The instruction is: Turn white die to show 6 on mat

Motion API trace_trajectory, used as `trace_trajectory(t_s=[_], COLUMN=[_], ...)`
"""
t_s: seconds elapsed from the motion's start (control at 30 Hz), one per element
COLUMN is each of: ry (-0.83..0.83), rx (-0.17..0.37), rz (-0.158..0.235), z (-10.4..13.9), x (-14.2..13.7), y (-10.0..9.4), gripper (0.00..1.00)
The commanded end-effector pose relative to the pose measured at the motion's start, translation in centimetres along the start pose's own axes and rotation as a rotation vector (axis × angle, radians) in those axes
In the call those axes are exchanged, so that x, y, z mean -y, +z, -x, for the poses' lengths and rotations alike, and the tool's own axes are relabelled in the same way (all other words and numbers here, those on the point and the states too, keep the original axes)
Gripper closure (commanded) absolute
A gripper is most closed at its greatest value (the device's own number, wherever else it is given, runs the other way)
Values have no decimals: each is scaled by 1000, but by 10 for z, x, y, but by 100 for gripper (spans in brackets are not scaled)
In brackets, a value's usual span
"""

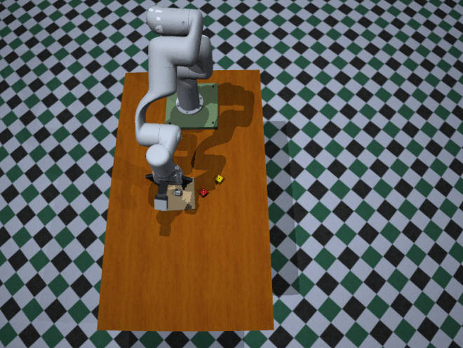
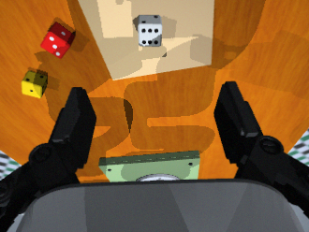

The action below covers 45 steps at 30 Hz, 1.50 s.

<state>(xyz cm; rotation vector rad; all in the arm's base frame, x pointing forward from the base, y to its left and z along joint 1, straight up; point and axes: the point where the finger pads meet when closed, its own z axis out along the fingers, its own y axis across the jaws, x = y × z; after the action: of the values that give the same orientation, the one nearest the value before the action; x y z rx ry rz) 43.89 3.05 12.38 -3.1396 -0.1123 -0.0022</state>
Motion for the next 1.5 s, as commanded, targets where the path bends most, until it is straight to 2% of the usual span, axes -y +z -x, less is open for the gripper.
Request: trace_trajectory(t_s=[0.0,0.17,0.53,0.8,1.47], ry=[0,0,0,0,0], rx=[-4,-4,-4,-4,-4], rz=[0,0,0,0,0], z=[-1,-1,-1,-1,-1], x=[0,0,0,0,0], y=[-2,-8,-42,-54,-56], gripper=[0,0,0,0,0])
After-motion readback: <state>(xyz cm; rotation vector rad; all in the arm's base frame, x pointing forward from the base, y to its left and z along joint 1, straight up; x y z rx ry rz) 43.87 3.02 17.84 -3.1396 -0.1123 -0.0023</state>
